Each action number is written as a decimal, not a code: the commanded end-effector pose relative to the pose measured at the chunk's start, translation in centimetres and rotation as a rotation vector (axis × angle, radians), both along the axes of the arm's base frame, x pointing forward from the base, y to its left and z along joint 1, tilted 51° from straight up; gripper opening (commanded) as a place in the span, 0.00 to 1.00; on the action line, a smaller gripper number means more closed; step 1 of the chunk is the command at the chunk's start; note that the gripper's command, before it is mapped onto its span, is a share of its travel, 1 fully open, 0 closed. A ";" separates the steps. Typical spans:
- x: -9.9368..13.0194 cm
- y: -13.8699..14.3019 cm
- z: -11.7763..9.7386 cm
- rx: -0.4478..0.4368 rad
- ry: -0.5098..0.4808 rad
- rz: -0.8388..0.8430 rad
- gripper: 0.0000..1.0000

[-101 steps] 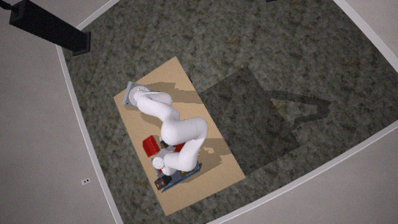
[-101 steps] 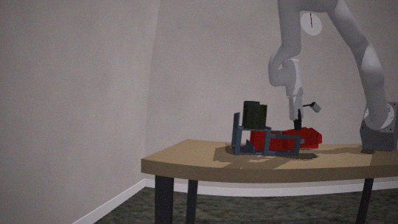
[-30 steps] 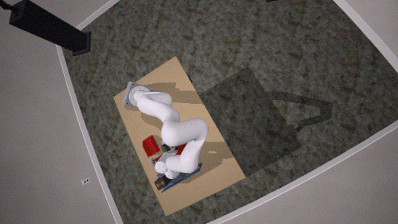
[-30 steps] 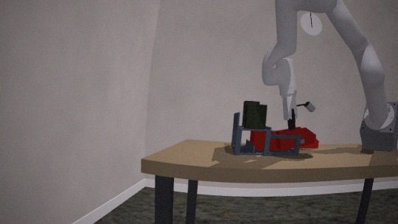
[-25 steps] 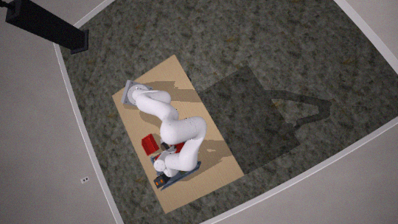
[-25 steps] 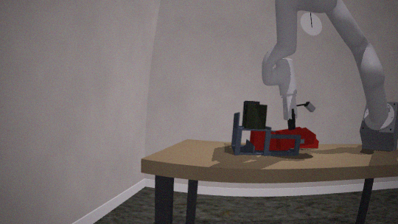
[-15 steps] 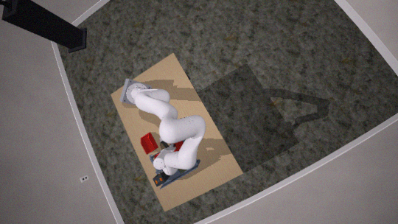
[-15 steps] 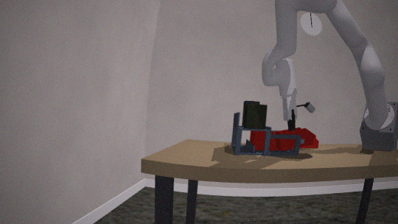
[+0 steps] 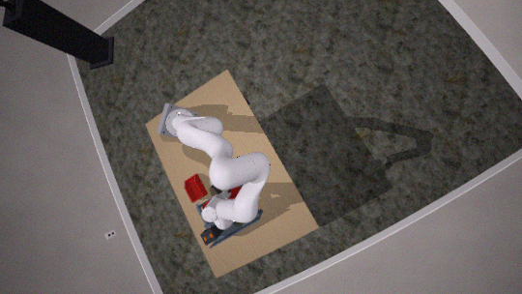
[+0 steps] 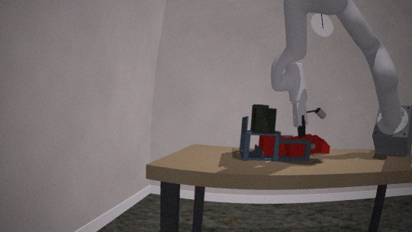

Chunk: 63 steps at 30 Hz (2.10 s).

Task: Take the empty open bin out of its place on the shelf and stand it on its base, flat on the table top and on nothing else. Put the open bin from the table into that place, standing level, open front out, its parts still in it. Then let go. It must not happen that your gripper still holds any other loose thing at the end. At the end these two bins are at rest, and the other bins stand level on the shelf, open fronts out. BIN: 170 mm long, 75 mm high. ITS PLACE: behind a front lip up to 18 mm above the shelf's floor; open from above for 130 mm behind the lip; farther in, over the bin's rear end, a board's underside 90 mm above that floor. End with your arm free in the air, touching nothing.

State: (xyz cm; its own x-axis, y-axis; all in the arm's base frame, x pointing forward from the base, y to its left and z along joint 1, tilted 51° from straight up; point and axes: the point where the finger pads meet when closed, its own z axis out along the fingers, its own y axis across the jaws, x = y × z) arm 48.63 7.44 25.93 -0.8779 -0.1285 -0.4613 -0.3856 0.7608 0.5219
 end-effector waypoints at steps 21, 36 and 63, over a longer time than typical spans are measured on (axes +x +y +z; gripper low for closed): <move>0.1 0.1 -0.1 0.000 -0.001 -0.001 0.00; 0.4 0.1 0.1 0.002 -0.006 -0.004 0.00; 1.5 0.3 0.7 0.013 -0.027 -0.018 0.00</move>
